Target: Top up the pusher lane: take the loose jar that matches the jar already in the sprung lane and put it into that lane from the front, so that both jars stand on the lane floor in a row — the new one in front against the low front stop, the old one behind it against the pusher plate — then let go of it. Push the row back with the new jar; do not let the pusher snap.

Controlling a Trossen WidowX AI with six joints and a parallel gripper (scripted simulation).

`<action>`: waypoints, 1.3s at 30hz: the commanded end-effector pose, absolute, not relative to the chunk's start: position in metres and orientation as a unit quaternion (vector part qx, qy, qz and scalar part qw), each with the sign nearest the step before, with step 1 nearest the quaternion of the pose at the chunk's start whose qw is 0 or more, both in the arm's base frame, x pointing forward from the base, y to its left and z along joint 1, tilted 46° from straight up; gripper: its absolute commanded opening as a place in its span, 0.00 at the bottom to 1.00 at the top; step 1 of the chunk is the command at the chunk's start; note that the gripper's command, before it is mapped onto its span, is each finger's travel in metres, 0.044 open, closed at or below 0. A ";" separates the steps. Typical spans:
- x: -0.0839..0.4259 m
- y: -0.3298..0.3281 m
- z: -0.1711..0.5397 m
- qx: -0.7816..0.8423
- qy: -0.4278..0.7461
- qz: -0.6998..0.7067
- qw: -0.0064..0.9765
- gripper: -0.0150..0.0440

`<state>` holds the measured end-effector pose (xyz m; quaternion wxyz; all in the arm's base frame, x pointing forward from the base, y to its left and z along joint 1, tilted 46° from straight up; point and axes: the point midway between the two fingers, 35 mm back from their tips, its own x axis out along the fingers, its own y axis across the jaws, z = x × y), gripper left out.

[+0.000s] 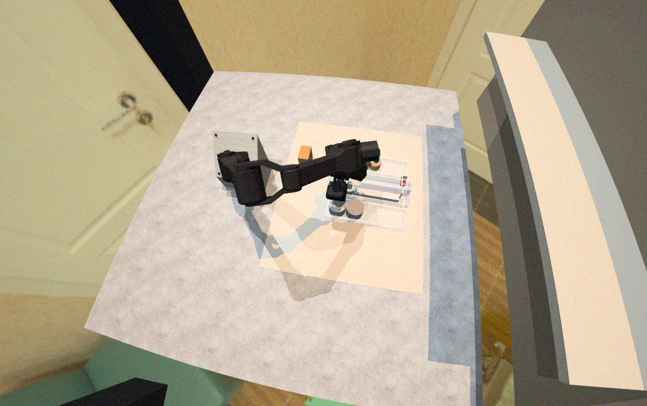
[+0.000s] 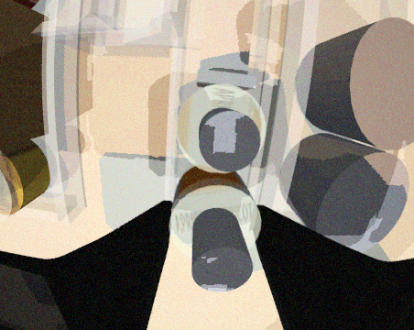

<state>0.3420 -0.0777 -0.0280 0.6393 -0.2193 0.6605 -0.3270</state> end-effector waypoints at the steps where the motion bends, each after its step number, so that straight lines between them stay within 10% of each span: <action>1: 0.345 -0.080 -0.028 -0.222 0.654 -0.330 0.644 0.25; 39: 0.342 -0.088 -0.037 -0.222 0.654 -0.330 0.644 0.25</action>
